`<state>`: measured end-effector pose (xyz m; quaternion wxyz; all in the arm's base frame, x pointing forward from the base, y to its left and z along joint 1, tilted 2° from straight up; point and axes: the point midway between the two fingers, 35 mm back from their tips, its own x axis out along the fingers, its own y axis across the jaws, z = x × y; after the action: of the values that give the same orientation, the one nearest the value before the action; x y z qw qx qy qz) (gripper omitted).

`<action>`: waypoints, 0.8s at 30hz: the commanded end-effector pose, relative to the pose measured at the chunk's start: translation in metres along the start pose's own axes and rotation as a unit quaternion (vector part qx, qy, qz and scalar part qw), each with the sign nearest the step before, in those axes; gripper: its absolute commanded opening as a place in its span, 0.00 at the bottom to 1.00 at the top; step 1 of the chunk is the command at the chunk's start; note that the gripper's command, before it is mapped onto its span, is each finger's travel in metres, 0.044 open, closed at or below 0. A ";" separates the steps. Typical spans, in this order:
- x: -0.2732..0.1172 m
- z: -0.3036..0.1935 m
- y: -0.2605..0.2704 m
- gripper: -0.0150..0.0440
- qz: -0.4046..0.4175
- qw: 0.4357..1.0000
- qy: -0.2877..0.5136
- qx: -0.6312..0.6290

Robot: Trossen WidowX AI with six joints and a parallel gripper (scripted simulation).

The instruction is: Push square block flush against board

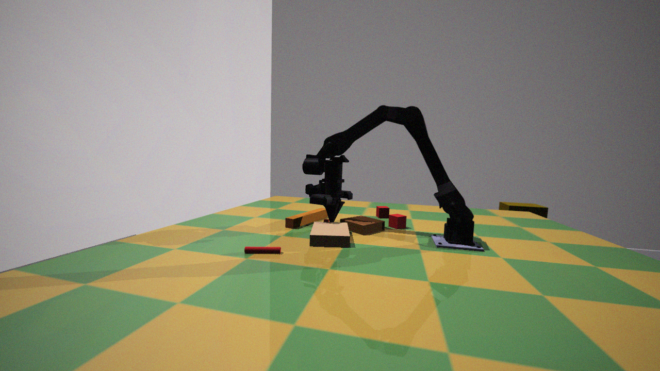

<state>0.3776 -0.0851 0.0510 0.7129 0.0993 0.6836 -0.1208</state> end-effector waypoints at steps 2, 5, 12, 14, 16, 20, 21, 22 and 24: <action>0.001 0.003 -0.001 0.25 -0.002 1.000 0.003 -0.003; 0.001 0.005 -0.001 0.25 -0.002 1.000 0.003 -0.003; 0.001 0.010 -0.001 0.25 -0.002 1.000 0.003 -0.003; 0.001 0.012 0.000 0.25 -0.002 1.000 0.002 -0.003; 0.001 0.013 0.000 0.25 -0.002 1.000 0.002 -0.003; 0.001 0.016 0.000 0.25 -0.002 1.000 0.002 -0.003; 0.000 0.017 0.000 0.25 -0.002 1.000 0.002 -0.003; 0.000 0.017 0.000 0.25 -0.002 1.000 0.002 -0.003; 0.000 0.019 0.000 0.25 -0.002 1.000 0.002 -0.003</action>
<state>0.3937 -0.0899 0.0533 0.7134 0.0992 0.6831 -0.1209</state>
